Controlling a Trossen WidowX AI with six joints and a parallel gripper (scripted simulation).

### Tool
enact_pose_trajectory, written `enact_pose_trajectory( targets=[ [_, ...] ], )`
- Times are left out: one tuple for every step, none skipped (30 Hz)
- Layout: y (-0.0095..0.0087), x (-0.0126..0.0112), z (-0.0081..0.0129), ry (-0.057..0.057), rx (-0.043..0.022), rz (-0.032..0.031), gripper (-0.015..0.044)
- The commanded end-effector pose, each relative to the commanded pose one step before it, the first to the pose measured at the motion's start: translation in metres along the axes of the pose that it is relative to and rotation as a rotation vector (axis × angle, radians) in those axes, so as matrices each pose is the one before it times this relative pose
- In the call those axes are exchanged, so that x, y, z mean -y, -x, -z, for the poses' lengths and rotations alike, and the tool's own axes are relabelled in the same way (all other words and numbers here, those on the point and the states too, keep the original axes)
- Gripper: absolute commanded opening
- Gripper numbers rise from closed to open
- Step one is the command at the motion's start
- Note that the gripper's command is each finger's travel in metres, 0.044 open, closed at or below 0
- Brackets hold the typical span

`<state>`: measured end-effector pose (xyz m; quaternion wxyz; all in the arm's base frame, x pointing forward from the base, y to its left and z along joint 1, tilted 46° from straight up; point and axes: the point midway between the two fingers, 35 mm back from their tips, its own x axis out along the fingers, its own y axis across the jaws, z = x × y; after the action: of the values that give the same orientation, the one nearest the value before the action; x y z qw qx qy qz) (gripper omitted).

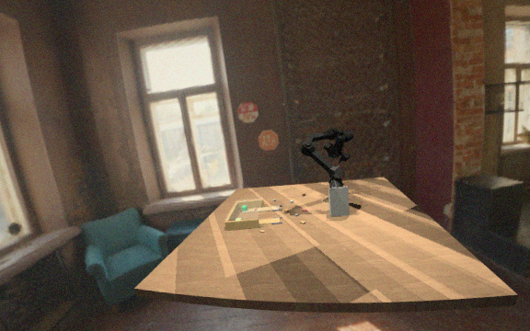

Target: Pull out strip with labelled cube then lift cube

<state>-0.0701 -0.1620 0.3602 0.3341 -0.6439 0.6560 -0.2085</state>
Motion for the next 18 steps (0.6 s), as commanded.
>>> enact_pose_trajectory(
  targets=[
    [-0.00079, -0.00063, -0.00054, 0.0105, 0.00622, 0.00028, 0.04],
    [-0.00242, -0.00185, -0.00165, 0.0316, 0.01853, 0.00115, 0.04],
    [-0.00422, -0.00291, -0.00283, 0.0533, 0.03037, 0.00297, 0.04],
    [-0.00545, -0.00319, -0.00355, 0.0657, 0.03597, 0.00531, 0.04],
    [-0.00581, -0.00276, -0.00364, 0.0668, 0.03483, 0.00708, 0.04],
    [-0.00615, -0.00231, -0.00369, 0.0678, 0.03356, 0.00873, 0.04],
    [-0.00648, -0.00185, -0.0037, 0.0688, 0.03219, 0.01027, 0.04],
    [-0.00679, -0.00138, -0.00365, 0.0698, 0.03073, 0.01168, 0.04],
    [-0.00709, -0.0009, -0.00356, 0.0707, 0.02919, 0.01296, 0.04],
    [-0.00737, -0.00042, -0.00343, 0.0716, 0.02758, 0.01411, 0.04],
    [-0.00737, 0.0007, -0.00303, 0.0776, 0.0243, 0.01537, 0.04],
    [-0.00758, 0.00114, -0.00273, 0.0784, 0.02236, 0.01623, 0.04],
    [-0.00776, 0.00156, -0.00239, 0.079, 0.02038, 0.0169, 0.04],
    [-0.00792, 0.00196, -0.002, 0.0796, 0.01837, 0.01741, 0.04],
    [-0.00806, 0.00232, -0.00157, 0.0802, 0.01637, 0.01774, 0.04],
    [-0.00819, 0.00266, -0.00111, 0.0807, 0.01437, 0.01791, 0.04],
    [-0.00829, 0.00295, -0.00061, 0.0812, 0.0124, 0.01791, 0.04],
    [-0.00837, 0.0032, -0.00007, 0.0816, 0.01046, 0.01775, 0.04]
  ],
)
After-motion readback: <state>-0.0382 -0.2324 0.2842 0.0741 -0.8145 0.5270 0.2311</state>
